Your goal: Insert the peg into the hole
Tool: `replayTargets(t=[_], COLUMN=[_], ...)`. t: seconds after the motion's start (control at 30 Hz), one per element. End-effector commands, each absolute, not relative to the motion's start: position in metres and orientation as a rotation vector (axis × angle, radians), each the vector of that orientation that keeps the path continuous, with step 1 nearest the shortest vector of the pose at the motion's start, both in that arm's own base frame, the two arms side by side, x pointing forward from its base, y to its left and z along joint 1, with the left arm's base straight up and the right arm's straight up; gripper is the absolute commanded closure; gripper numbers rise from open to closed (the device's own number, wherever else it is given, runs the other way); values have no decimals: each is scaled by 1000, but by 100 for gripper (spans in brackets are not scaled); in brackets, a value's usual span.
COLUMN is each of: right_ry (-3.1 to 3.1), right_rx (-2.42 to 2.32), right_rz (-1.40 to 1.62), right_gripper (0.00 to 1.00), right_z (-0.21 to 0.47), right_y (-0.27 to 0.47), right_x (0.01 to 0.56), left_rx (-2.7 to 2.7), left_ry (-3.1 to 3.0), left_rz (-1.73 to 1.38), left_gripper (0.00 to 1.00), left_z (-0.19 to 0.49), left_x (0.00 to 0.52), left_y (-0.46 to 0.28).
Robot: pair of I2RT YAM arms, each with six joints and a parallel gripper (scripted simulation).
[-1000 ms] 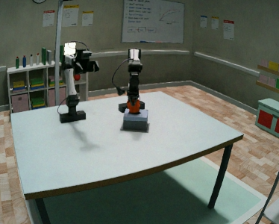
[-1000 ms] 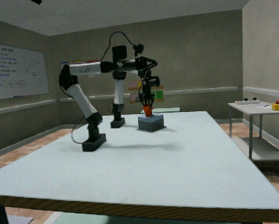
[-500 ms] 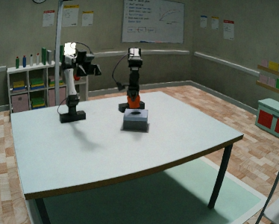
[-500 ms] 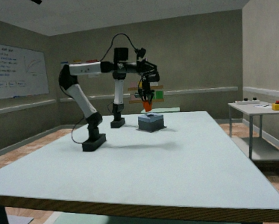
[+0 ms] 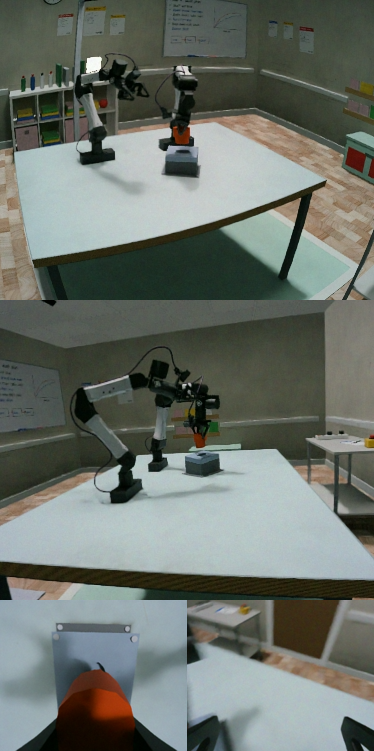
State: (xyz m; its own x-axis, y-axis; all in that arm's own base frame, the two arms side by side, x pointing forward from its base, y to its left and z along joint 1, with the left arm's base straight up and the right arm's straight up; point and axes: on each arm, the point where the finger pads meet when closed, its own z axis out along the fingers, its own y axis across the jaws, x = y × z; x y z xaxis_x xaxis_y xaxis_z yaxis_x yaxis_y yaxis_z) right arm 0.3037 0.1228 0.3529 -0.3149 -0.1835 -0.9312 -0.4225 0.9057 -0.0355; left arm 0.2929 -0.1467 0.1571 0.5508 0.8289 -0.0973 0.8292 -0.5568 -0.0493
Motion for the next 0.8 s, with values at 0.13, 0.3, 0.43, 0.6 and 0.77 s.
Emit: replayTargets(t=[0.13,0.3,0.43,0.6,0.77], right_ry=[2062,2075,2073,2045,2032], right_rx=[-693,-826,-860,-916,-915], right_rz=[378,431,445,480,487], right_gripper=[0,0,0,0,0], right_z=[350,353,354,362,365], right_y=[164,174,176,180,182], right_x=[218,180,171,156,156], left_rx=[2765,2789,2771,2752,2778], left_ry=[1428,1440,1418,1386,1411], left_rz=[-198,-237,-196,-150,-199], left_gripper=[61,61,61,61,61], left_z=[161,154,156,143,137], left_x=[305,299,300,304,293], left_y=[-148,-147,-150,-151,-145])
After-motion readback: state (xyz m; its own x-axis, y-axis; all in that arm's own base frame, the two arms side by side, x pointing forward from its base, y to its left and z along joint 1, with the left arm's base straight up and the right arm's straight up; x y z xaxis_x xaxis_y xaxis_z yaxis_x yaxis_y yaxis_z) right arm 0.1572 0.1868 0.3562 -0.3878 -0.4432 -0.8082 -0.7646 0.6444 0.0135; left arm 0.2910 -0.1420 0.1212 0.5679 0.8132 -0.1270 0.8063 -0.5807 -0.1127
